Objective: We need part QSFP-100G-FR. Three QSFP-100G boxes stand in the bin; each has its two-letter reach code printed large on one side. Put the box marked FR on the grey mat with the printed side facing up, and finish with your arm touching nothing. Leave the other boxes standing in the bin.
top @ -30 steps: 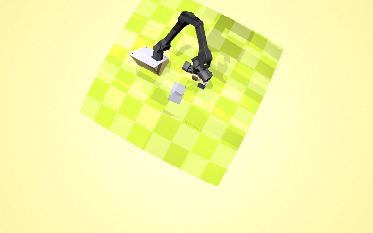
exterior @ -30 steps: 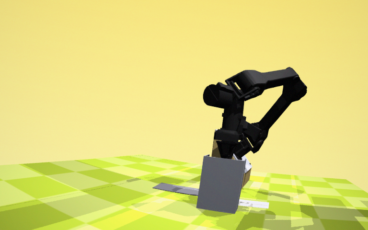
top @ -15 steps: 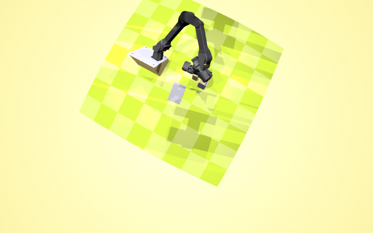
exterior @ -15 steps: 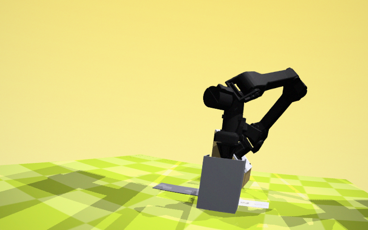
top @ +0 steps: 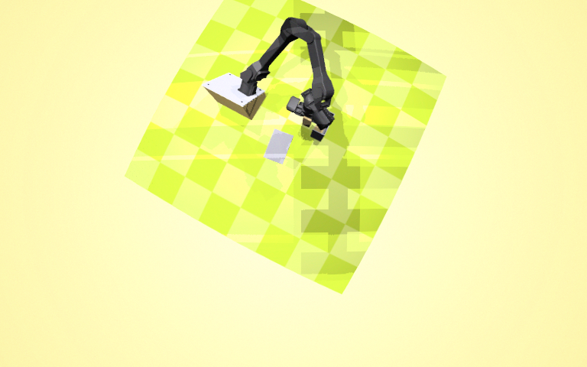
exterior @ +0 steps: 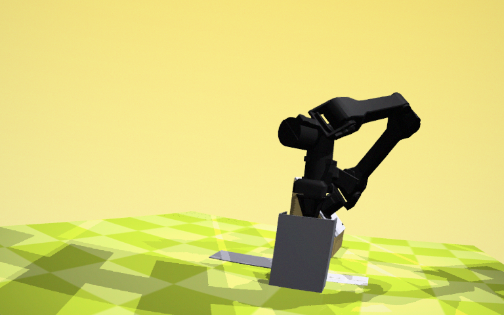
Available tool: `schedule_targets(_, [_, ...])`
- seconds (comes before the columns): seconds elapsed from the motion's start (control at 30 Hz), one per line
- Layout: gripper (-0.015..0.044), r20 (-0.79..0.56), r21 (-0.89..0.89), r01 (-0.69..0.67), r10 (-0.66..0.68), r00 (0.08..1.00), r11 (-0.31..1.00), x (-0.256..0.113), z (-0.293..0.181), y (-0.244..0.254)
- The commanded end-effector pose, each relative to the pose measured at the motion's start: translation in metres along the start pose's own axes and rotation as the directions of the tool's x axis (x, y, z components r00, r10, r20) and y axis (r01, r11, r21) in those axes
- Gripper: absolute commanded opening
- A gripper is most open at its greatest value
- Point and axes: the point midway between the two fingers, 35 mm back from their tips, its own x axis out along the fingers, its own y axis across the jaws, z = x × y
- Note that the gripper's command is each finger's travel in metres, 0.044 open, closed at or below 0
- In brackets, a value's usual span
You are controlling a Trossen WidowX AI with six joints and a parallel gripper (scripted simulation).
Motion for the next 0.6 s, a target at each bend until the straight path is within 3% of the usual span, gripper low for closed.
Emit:
schedule_targets(0.0, [0.0152, 0.000, -0.002, 0.000, 0.000, 1.000, 1.000, -0.006, 0.000, 0.000])
schedule_targets(0.57, [0.0152, -0.004, -0.009, 0.004, -0.004, 1.000, 1.000, -0.013, -0.019, 0.009])
